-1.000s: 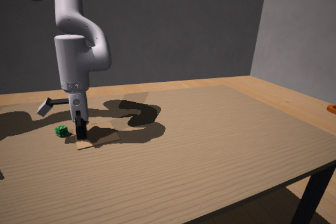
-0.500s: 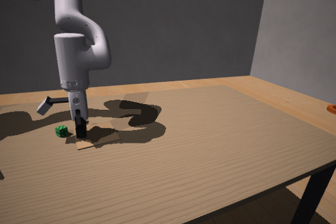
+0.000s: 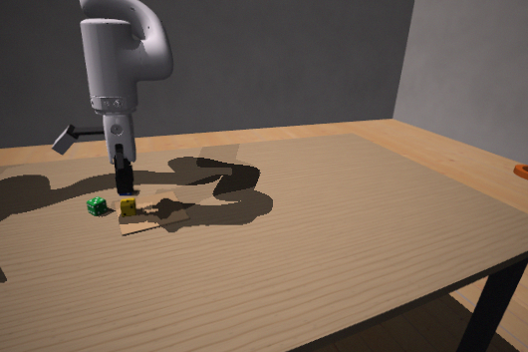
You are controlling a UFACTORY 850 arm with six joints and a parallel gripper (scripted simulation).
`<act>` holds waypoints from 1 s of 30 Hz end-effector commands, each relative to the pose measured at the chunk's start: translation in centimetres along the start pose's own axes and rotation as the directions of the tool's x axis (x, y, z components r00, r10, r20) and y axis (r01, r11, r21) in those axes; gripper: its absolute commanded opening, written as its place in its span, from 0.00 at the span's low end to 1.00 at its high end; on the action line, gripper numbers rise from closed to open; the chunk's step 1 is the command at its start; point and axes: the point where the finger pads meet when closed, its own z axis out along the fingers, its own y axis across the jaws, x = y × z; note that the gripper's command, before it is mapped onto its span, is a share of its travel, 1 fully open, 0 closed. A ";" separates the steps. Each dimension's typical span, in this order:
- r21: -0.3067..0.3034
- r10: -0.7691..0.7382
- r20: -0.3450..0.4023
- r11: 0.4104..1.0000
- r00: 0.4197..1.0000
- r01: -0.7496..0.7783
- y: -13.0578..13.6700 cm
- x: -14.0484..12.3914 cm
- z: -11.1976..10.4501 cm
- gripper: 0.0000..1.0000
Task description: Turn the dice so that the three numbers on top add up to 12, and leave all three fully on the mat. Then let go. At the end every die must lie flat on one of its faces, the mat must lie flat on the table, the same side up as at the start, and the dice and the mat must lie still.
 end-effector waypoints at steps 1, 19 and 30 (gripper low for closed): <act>0.000 0.000 0.000 1.000 1.000 0.000 0.0 0.0 -1.8 0.47; 0.000 0.000 0.000 1.000 1.000 0.000 0.0 0.0 -2.9 1.00; 0.000 0.000 0.000 1.000 1.000 0.000 0.0 0.0 -2.9 1.00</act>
